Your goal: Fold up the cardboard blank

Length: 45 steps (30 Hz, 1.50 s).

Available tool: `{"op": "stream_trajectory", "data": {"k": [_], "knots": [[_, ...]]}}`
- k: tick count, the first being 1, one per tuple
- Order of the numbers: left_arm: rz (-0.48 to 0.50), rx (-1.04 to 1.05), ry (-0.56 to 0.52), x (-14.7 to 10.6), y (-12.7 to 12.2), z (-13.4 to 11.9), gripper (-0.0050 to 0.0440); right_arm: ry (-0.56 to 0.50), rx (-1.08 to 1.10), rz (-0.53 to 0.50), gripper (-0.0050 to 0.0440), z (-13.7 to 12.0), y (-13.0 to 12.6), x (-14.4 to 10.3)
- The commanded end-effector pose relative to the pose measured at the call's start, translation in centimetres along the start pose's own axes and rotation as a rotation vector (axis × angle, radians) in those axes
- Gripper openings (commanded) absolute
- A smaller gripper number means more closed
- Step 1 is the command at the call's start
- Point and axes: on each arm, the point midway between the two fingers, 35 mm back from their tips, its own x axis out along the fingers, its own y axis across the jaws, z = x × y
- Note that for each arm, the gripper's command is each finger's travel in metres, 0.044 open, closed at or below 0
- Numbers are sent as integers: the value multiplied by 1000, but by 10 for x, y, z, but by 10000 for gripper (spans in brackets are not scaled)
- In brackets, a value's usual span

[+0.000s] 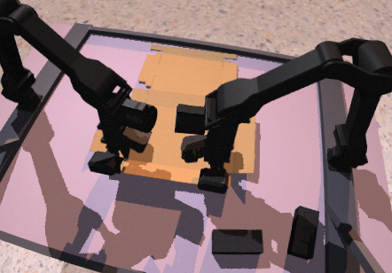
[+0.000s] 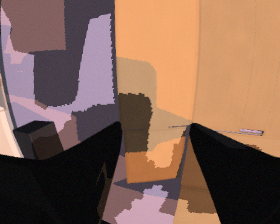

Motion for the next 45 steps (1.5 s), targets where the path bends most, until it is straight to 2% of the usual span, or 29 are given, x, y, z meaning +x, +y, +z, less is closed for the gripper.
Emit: {"op": "stream_trajectory", "data": {"k": [1,9,14,45], "knots": [[19,-2,13,16,9,2,248,29,21,-24,247,-2,-12,18],[11,-3,13,15,9,2,248,29,21,-16,247,-2,-12,18],[-99,-3,6,15,13,1,248,35,23,95,247,-2,-17,18],[-100,-5,9,14,14,1,248,35,23,96,247,-2,-17,16]]}}
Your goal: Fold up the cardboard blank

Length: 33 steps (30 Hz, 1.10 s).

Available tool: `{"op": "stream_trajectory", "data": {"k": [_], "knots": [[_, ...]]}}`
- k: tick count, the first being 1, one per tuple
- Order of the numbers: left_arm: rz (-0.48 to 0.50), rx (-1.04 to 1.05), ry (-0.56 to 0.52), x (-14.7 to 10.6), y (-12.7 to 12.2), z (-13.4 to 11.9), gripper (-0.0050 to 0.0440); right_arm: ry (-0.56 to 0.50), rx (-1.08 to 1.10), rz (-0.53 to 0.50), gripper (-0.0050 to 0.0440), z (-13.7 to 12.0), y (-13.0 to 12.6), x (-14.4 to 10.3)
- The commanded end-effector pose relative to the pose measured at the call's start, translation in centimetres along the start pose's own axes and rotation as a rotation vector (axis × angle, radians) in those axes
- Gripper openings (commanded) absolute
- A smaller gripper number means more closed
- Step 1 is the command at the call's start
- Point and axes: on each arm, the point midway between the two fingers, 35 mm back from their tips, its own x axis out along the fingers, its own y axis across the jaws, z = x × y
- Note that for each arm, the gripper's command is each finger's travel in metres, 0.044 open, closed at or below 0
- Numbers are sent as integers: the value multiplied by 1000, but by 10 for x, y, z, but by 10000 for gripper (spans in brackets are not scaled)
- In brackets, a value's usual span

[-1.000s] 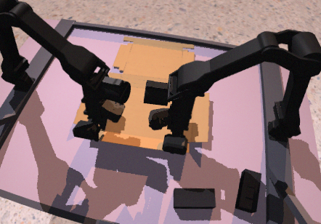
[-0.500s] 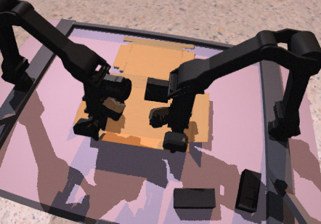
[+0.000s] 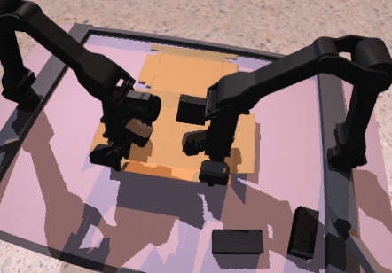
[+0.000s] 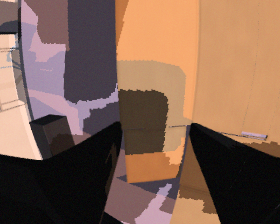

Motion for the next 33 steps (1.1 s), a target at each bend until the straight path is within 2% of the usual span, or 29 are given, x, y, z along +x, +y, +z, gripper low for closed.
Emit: {"op": "stream_trajectory", "data": {"k": [1,9,14,17,22,27,33], "knots": [[29,1,14,16,11,1,248,28,19,-33,247,-2,-15,17],[29,1,14,15,11,1,248,28,19,-33,247,-2,-15,17],[-18,0,13,15,13,1,248,32,20,13,247,-2,-17,17],[-91,-2,8,15,16,1,248,34,21,87,247,-2,-19,16],[-92,-2,8,15,16,1,248,34,21,88,247,-2,-20,16],[-93,-2,8,12,11,1,368,34,21,89,367,-2,-14,14],[-93,-2,7,10,10,1,373,35,22,88,372,-2,-14,12]]}}
